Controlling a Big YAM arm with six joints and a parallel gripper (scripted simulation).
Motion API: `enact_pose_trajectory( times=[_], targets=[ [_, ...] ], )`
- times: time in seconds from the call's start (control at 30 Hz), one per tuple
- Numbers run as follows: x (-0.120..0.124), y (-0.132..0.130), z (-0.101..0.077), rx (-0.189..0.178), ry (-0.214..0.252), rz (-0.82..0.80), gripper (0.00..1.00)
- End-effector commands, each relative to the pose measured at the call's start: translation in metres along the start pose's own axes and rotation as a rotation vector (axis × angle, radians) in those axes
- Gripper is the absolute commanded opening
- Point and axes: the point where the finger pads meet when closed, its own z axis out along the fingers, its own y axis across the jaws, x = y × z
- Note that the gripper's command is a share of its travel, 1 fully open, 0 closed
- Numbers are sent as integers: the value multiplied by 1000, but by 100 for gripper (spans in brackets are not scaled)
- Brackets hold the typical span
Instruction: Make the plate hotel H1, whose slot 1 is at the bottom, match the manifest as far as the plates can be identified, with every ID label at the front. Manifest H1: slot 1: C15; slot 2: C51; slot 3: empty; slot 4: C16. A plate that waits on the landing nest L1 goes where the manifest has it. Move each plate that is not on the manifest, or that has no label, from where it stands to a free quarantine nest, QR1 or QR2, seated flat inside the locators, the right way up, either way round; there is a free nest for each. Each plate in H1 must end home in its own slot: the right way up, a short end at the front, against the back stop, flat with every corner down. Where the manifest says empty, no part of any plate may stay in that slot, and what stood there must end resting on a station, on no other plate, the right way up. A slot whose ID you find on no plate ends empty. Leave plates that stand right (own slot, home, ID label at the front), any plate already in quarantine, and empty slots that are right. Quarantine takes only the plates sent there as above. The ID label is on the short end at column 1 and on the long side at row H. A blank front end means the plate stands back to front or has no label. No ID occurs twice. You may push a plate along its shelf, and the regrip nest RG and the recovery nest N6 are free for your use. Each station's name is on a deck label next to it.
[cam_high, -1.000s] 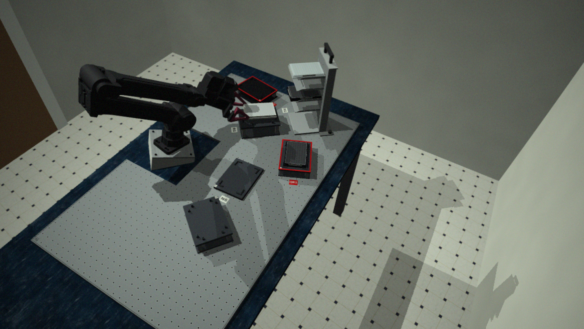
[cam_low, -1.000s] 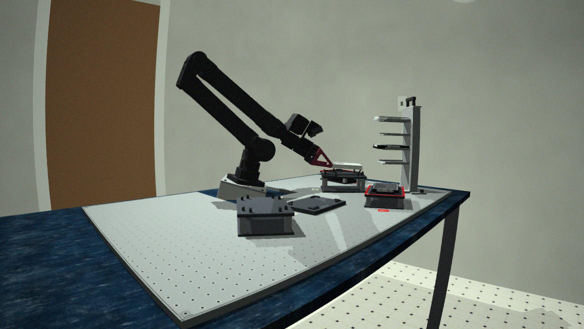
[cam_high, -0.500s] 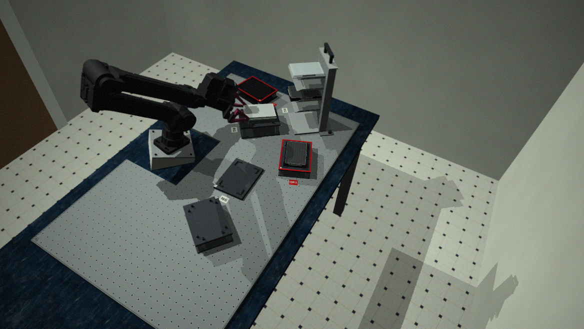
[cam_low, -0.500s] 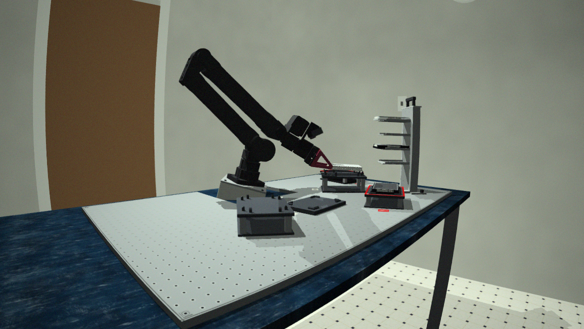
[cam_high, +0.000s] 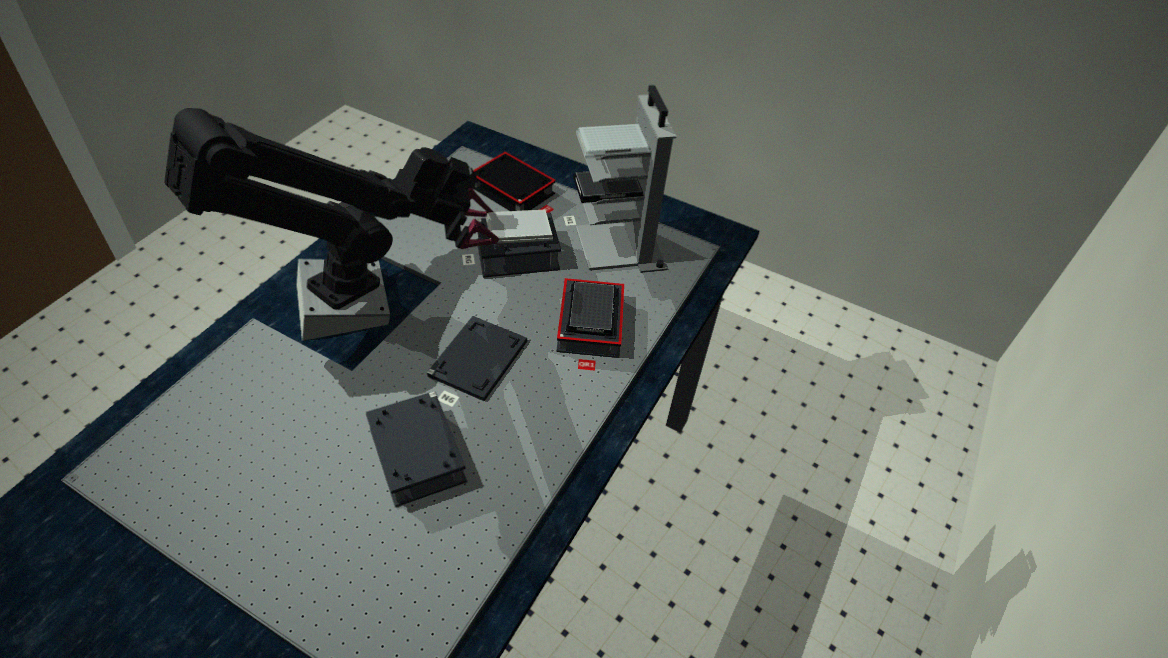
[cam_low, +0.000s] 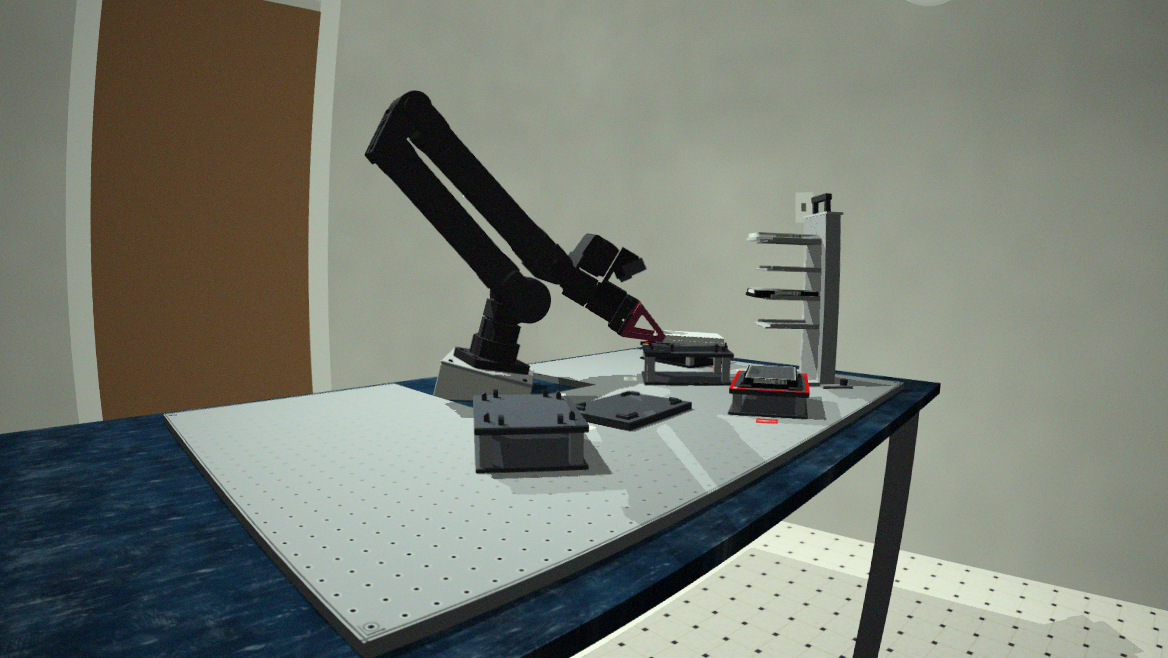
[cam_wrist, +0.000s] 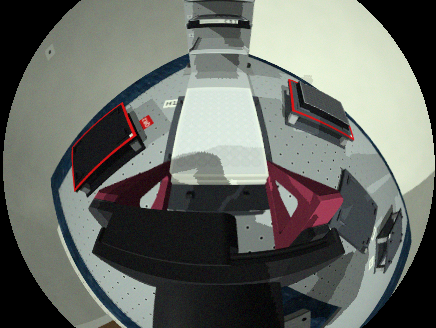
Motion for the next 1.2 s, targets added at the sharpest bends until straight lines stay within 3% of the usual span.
enact_pose_trajectory(
  times=[0.0,0.07,0.17,0.3,0.33,0.43,1.17],
  targets=[
    [-14,2,5,2,-33,12,86],
    [-5,0,5,4,-21,5,86],
    [-16,3,7,1,-38,15,86],
    [-7,1,6,3,-27,8,86],
    [-17,4,8,0,-42,18,86],
    [-4,0,7,4,-26,8,86],
    [2,1,13,3,-30,11,86]
  ],
)
